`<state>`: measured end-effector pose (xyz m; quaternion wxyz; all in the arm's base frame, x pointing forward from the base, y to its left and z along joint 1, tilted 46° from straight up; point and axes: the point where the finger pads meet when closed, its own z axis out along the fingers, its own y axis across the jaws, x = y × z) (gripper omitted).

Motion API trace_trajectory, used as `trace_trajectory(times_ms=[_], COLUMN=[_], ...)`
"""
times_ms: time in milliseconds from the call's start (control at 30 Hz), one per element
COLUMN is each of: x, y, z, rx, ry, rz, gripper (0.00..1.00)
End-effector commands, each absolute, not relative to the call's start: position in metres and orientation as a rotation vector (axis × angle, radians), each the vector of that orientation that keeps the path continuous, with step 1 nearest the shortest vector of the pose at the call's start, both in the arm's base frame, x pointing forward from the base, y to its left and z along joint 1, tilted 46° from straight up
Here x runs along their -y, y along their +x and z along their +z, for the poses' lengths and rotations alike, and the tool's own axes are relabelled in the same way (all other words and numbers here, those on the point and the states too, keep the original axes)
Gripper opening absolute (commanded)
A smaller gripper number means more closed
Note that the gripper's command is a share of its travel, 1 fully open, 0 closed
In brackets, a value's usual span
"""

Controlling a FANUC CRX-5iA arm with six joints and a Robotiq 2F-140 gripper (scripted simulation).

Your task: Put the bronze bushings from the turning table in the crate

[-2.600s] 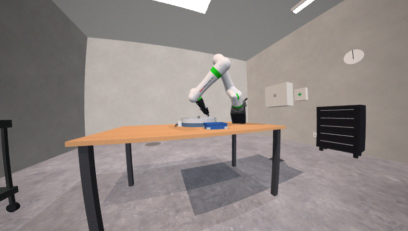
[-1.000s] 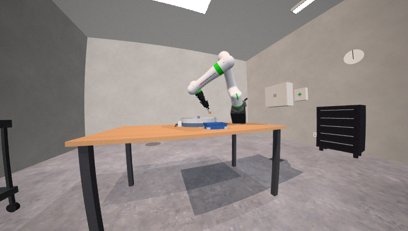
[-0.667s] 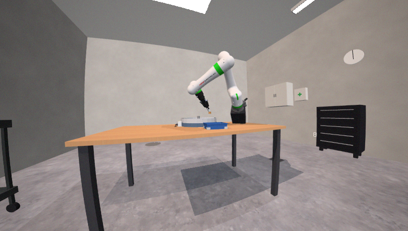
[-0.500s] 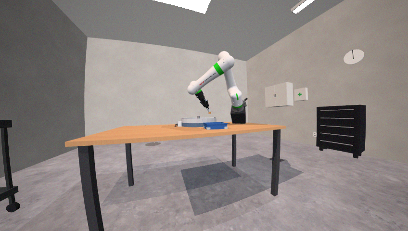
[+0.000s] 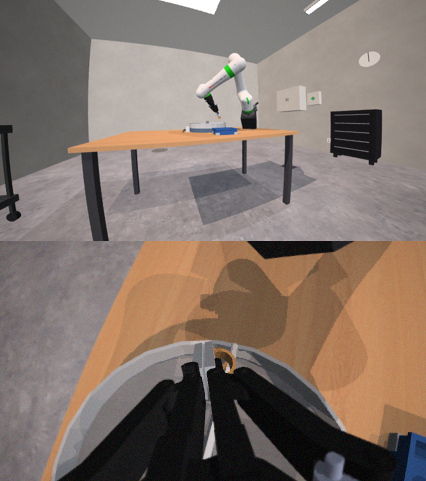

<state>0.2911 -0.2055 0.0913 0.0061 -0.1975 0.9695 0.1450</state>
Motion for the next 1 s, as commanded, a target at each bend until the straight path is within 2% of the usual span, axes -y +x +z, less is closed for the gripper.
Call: trace_trajectory(times_ms=[0,167,967], x=[0.189,0.169,-0.025], y=[0.292,0.294,0.309], z=[0.104,0.119,0.263], rx=[-3.035,-3.035,-3.035], ry=[-0.617,-0.617,-0.617], rz=[0.453,0.453,0.453], gripper=[0.0,0.0,0.0])
